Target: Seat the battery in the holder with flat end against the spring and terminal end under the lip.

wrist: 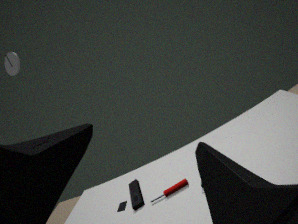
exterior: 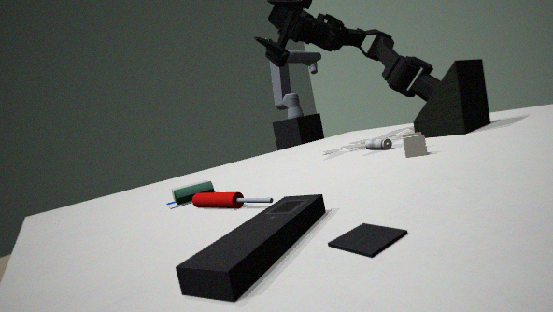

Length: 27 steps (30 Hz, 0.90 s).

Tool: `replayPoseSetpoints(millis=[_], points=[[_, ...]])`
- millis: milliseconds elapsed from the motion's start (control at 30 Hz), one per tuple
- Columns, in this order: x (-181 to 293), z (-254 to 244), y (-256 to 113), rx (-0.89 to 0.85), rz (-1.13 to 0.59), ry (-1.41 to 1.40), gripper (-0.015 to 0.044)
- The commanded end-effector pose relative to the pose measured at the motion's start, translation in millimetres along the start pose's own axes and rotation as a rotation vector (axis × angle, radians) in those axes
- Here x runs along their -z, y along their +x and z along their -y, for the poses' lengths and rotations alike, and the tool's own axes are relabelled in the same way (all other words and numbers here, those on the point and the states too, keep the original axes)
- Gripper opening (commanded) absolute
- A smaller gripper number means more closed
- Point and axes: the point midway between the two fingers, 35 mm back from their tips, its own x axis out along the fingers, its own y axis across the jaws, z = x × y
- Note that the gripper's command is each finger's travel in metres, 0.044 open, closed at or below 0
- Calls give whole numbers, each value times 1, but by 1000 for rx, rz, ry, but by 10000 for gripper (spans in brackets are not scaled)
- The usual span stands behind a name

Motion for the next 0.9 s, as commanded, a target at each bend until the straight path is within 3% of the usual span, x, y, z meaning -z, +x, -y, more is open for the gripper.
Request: replayPoseSetpoints(millis=[0,167,367,533,867], points=[[5,0,2,5,-20,-9,374],[121,10,9,78,-519,-285,246],[241,32,-57,-37,-1244,-846,246],[268,59,-127,-351,-1778,-1388,246],[267,63,-135,-408,-1841,-1462,246]])
